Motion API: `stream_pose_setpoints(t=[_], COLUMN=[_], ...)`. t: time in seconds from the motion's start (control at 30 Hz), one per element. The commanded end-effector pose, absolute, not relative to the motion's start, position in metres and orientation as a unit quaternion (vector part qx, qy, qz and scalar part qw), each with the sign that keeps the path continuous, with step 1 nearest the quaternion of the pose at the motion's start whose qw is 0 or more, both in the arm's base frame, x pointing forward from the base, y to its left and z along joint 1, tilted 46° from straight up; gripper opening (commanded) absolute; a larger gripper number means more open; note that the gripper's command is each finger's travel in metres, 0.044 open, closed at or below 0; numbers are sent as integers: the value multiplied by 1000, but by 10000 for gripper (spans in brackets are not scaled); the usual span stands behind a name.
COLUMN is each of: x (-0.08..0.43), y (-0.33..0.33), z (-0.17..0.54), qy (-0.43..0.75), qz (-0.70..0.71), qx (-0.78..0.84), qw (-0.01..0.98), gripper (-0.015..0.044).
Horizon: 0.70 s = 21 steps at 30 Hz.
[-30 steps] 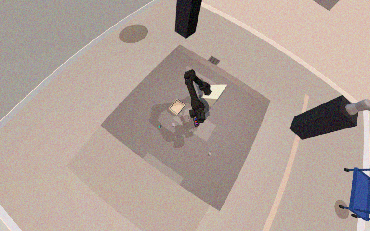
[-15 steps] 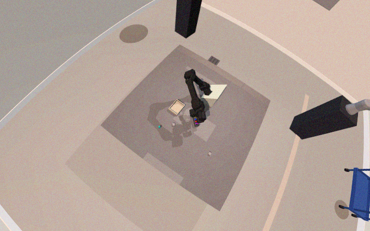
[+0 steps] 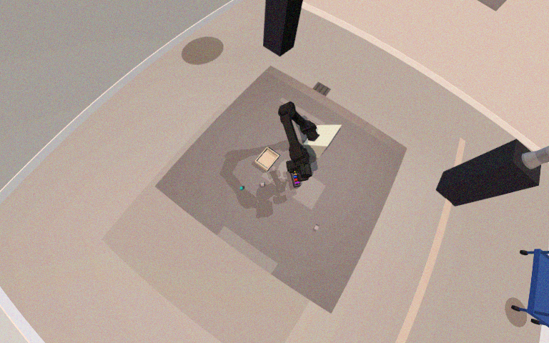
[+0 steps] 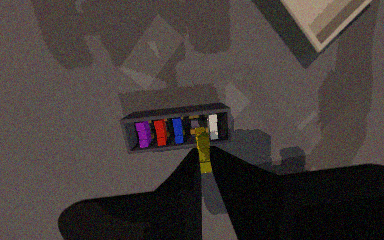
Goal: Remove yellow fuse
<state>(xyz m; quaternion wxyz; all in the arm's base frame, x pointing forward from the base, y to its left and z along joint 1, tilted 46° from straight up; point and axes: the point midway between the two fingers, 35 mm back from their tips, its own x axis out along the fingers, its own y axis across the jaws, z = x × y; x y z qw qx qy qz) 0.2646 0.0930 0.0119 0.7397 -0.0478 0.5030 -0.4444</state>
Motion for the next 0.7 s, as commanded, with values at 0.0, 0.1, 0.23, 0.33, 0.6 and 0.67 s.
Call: stream_pose_setpoints(t=[0.0,0.1,0.23,0.33,0.6,0.67], x=[271,280,291,297,305,305], y=[90,77,59,43,-1,-13], z=[21,36,57,73,118,129], qy=[504,506,508,508,505,504], qz=[-442,-439,-437,-436,-438,-440], qx=[-43,-41,-39,-38,-40,-41], qw=[741,741,741,742,742,742], gripper=[0,0,0,0,0,0])
